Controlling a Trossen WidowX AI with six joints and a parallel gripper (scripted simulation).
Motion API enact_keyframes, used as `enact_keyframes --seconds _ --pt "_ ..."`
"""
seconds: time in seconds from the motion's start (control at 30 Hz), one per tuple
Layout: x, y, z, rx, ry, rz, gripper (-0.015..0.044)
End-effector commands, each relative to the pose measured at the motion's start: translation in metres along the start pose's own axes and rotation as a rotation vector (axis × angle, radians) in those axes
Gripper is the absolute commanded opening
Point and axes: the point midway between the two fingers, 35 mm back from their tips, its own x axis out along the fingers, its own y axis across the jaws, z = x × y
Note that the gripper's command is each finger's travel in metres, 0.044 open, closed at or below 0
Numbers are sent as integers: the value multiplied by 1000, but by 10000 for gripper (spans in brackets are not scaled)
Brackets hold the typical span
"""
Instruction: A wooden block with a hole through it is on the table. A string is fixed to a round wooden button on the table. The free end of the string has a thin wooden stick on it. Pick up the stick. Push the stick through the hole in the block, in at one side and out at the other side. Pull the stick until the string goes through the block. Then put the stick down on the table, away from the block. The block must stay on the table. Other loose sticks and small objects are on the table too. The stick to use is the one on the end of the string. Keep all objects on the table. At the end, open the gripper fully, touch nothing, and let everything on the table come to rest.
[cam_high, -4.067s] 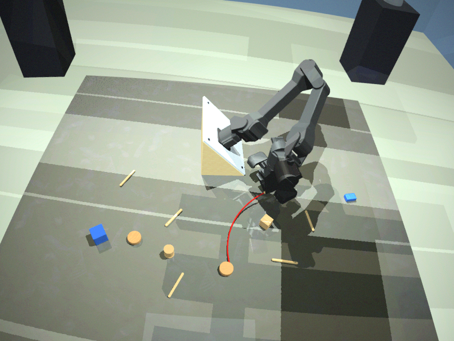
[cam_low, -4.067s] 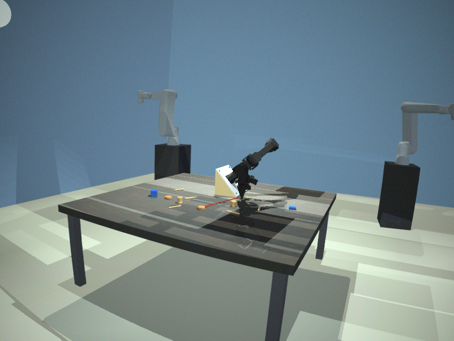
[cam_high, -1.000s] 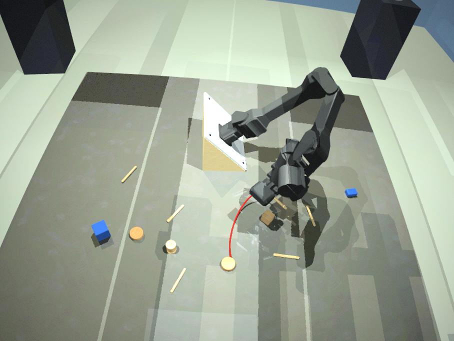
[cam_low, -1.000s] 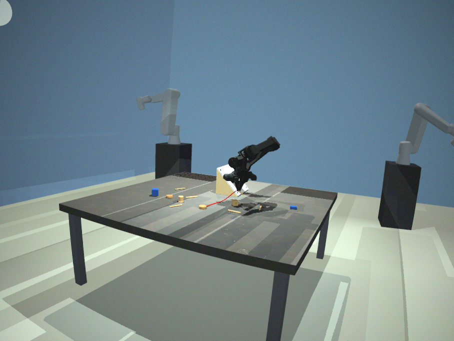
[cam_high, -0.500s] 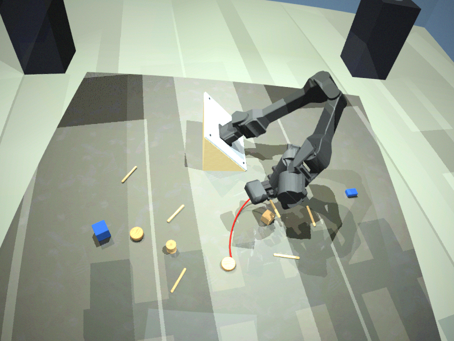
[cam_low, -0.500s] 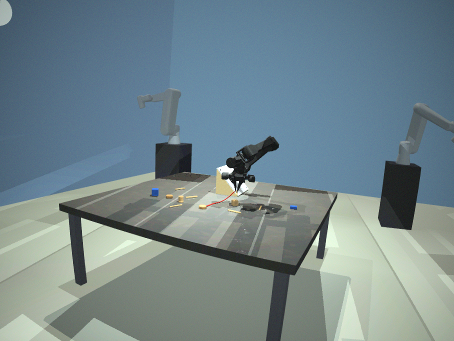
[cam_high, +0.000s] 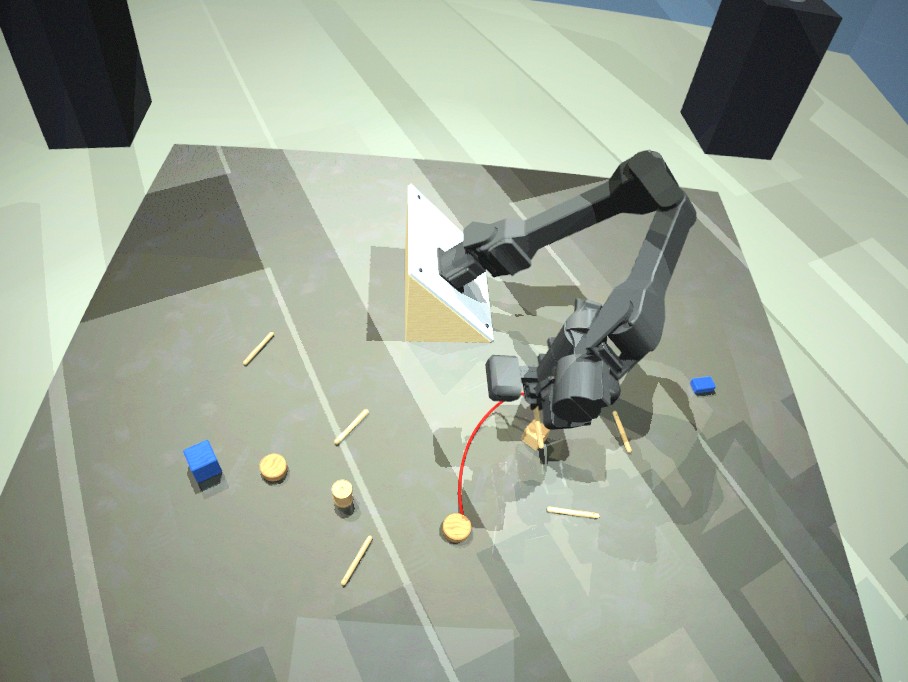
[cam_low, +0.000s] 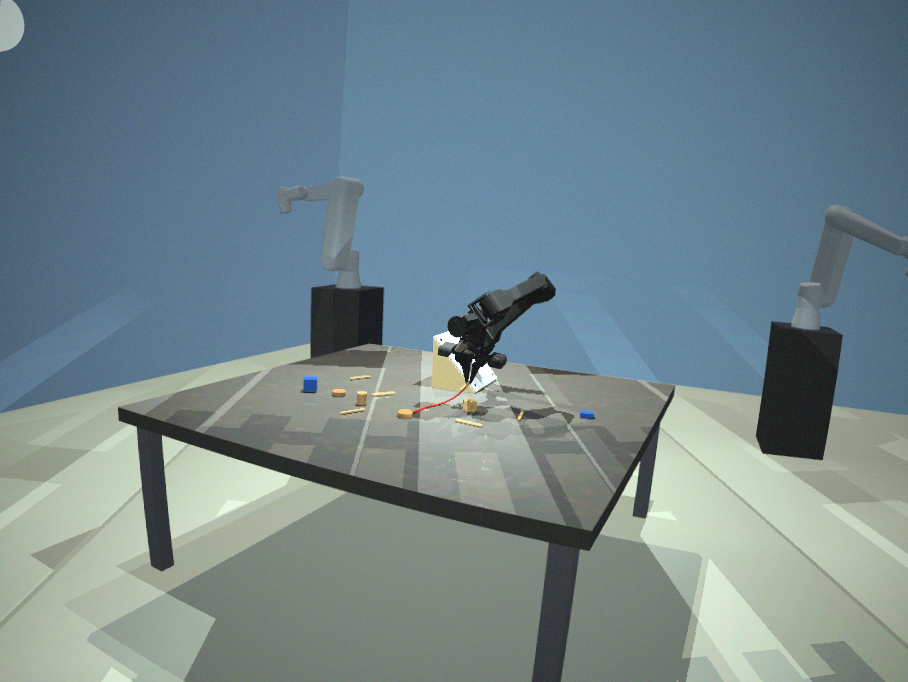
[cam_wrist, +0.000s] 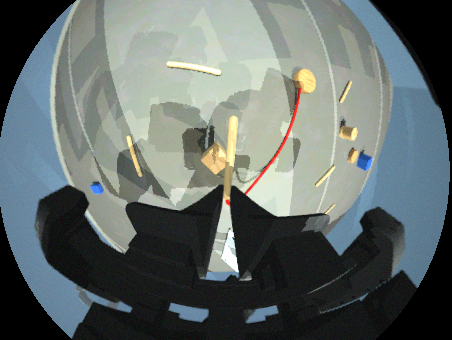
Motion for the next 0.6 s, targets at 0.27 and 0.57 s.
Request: enact_keyframes --seconds 0.27,0.57 --pt "-2 -7 15 278 8 -21 0" --pt "-2 -12 25 491 13 -35 0"
